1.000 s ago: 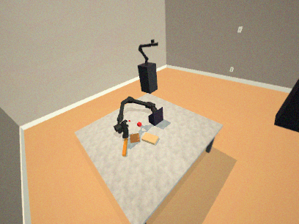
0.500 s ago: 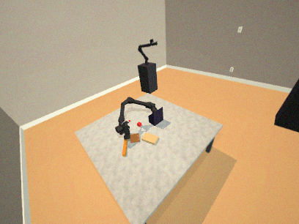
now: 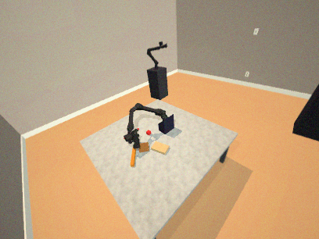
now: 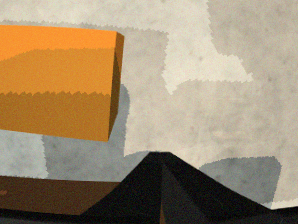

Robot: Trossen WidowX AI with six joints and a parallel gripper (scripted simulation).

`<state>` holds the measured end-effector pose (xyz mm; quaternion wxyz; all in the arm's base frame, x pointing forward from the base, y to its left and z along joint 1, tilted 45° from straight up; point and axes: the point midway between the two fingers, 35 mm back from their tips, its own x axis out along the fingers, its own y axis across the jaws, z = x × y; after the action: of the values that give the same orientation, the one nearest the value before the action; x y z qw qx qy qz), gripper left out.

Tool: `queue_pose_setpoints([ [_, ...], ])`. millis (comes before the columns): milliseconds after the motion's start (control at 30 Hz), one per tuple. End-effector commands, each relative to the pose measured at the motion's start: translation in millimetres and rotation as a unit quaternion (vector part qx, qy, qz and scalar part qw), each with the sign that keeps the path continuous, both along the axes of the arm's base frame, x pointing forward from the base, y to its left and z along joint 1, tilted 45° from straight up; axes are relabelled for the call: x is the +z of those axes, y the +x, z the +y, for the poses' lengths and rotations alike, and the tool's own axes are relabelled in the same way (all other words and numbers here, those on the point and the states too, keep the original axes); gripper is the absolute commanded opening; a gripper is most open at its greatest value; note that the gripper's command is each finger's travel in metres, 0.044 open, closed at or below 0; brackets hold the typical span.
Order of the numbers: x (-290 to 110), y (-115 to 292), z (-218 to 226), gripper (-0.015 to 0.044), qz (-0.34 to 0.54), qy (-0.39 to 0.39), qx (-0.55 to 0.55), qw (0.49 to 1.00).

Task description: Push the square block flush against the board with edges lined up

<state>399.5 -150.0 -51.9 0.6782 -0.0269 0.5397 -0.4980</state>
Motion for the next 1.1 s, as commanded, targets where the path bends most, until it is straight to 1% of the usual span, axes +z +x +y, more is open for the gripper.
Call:
queue_pose_setpoints([
  [0, -2.7, -3.5, 2.7, 0.0, 0.001, 0.0, 0.0, 1.0],
  [1067, -15.2, -21.6, 17.1, 0.0, 0.001, 0.001, 0.0, 1.0],
])
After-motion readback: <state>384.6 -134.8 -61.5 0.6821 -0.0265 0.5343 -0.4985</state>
